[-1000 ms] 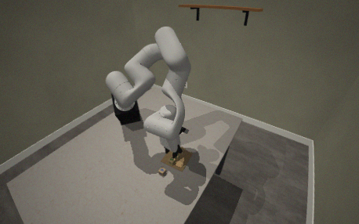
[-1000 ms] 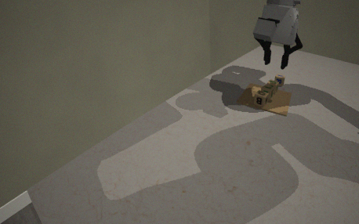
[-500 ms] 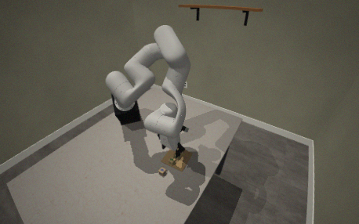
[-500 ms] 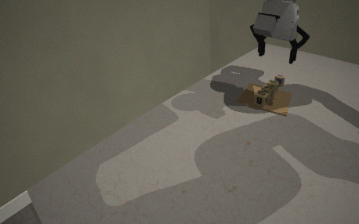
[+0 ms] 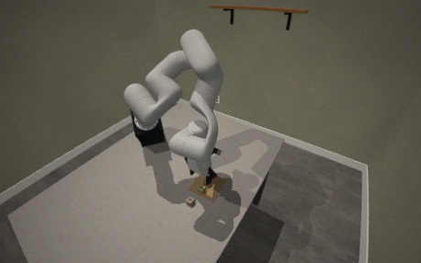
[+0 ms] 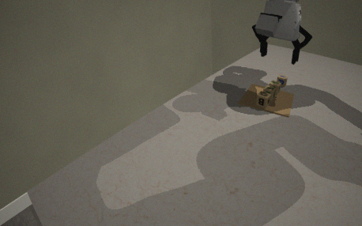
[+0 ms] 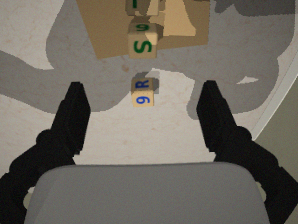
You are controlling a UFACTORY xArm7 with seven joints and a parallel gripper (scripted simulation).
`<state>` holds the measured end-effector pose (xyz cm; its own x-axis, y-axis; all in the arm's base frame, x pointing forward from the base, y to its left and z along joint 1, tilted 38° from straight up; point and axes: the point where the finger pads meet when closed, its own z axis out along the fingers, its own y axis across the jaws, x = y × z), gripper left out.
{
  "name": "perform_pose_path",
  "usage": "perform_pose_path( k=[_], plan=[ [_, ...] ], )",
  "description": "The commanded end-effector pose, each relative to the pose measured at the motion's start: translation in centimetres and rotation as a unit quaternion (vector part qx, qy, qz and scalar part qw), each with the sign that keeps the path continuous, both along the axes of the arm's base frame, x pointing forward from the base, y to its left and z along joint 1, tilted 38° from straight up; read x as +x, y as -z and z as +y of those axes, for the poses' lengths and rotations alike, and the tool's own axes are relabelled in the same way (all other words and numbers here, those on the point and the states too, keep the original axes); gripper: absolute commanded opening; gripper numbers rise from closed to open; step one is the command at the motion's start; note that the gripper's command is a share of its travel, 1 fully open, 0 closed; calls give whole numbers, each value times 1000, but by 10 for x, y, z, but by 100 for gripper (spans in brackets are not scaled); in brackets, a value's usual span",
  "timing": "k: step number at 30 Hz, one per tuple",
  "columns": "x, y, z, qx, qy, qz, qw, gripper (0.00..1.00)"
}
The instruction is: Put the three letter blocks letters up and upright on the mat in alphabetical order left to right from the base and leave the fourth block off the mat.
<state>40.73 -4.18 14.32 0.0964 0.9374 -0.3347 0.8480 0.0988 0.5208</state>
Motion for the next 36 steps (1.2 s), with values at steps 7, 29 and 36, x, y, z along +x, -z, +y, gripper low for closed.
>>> perform_pose_path(
  k=[7,29,36],
  plan=[
    [-5,-10,4,0,0,-1,1000,100],
    [-43,-67,28,0,0,-1,1000,100],
    [-43,-67,28,0,0,-1,1000,100]
  ],
)
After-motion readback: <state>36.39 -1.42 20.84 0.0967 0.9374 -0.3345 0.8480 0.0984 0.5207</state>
